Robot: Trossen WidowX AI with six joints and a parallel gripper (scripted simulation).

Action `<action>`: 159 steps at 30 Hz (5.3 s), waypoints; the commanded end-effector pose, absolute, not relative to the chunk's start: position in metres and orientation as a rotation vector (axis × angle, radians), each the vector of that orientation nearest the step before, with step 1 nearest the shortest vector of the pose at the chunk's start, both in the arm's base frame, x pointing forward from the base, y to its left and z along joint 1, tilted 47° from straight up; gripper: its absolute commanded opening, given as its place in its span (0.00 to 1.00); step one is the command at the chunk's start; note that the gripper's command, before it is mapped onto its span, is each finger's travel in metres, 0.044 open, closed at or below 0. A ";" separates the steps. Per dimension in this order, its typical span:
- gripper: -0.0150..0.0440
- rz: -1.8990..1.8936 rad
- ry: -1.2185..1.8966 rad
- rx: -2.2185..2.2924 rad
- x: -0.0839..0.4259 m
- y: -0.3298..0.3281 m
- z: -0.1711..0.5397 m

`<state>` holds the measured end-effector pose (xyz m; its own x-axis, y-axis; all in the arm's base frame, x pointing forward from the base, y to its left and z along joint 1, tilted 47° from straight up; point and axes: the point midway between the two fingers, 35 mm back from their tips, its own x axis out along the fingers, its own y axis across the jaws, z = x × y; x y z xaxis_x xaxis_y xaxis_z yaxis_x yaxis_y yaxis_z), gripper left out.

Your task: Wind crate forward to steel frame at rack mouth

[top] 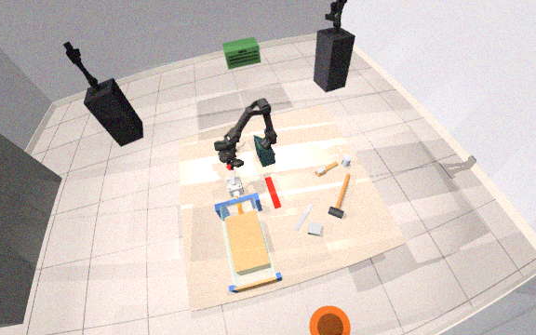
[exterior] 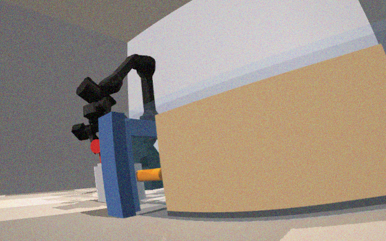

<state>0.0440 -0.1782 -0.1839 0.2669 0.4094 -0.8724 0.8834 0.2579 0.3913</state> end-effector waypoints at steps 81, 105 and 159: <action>0.25 -0.535 1.337 1.293 0.099 -0.262 -0.260; 0.25 -0.533 1.334 1.294 0.136 -0.270 -0.265; 0.25 -0.526 1.331 1.298 0.213 -0.253 -0.242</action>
<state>0.2005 -0.2640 -0.2522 0.2375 0.3422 -0.9091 0.8924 0.2929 0.3433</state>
